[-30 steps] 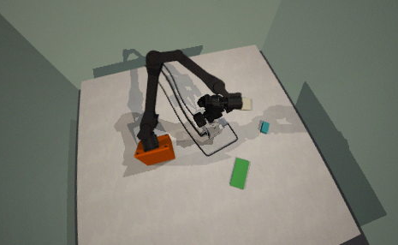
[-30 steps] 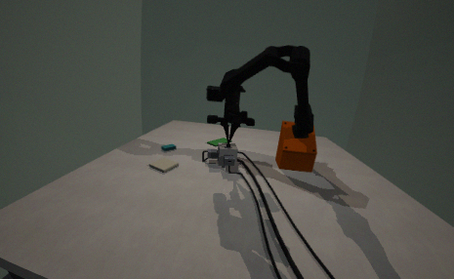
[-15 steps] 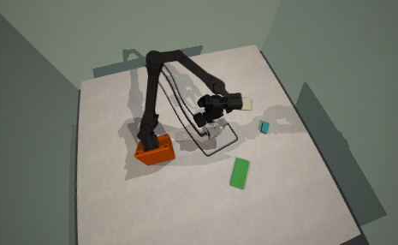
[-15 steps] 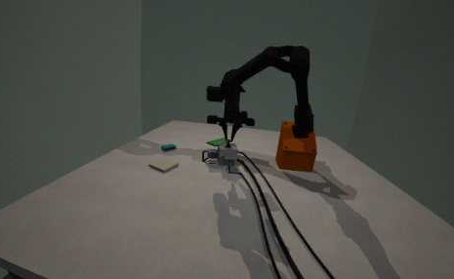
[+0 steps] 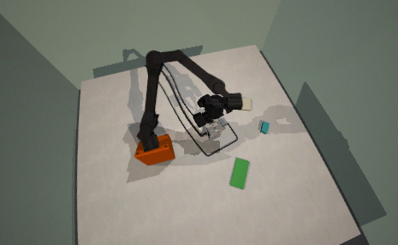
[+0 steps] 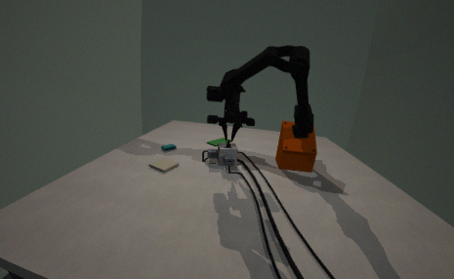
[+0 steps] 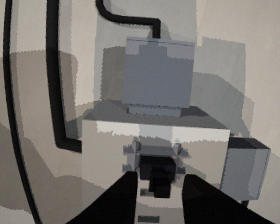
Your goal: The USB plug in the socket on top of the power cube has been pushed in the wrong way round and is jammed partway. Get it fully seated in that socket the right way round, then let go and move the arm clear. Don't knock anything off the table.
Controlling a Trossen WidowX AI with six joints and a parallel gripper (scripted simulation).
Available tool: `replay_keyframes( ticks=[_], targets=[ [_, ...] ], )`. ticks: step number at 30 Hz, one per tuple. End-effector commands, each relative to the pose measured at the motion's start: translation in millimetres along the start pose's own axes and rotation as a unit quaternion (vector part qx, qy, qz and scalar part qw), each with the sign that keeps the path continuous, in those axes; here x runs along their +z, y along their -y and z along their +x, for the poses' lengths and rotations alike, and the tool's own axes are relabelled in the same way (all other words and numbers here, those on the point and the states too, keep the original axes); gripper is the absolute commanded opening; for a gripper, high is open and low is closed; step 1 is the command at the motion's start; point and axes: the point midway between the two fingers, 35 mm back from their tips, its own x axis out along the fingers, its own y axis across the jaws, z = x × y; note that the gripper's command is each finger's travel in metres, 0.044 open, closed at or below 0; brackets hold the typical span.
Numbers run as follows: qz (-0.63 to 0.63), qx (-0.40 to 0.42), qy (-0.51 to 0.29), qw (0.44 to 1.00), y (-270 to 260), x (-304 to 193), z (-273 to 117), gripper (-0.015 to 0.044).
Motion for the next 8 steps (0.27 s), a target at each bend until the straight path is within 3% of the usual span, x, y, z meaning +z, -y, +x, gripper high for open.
replay_keyframes(
  ticks=[1,8],
  targets=[
    [-0.002,0.000,0.000,1.000,0.2,0.4,-3.2,0.0095],
    [-0.002,0.000,-0.001,1.000,0.3,0.9,-10.2,0.0095]
  ],
)
